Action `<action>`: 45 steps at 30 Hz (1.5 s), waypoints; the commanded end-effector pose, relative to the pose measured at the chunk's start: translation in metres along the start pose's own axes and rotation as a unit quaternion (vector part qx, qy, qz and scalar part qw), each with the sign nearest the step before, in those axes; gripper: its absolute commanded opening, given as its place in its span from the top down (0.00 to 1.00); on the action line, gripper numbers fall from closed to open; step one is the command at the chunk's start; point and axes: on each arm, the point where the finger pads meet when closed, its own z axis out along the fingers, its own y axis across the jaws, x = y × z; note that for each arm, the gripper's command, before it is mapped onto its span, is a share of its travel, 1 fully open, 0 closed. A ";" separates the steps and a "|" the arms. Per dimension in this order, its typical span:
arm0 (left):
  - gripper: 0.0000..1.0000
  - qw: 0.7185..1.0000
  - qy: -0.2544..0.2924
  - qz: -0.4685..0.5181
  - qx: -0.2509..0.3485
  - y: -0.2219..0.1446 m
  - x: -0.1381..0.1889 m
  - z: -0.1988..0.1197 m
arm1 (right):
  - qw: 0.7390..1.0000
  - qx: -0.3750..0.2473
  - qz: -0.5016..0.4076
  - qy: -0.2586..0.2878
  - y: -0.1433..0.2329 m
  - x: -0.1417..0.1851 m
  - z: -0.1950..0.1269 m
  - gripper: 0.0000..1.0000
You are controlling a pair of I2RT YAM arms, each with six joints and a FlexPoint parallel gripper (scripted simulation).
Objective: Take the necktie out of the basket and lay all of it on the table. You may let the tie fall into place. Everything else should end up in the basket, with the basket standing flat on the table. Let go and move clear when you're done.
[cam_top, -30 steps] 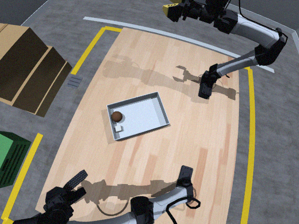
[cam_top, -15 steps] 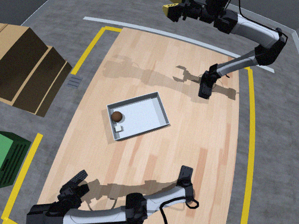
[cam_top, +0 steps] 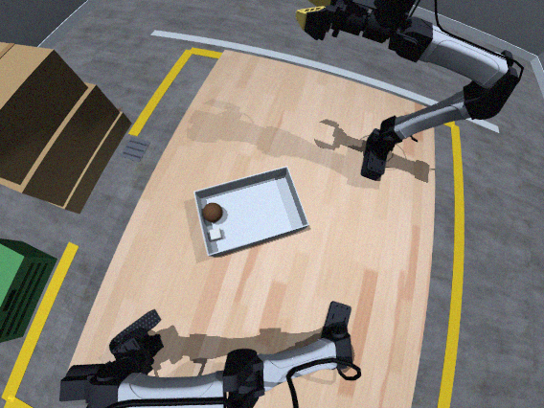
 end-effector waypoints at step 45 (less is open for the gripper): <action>0.00 0.989 0.122 0.006 -0.080 -0.012 -0.019 -0.049 | 1.000 0.000 0.000 0.000 0.000 0.000 0.000 0.00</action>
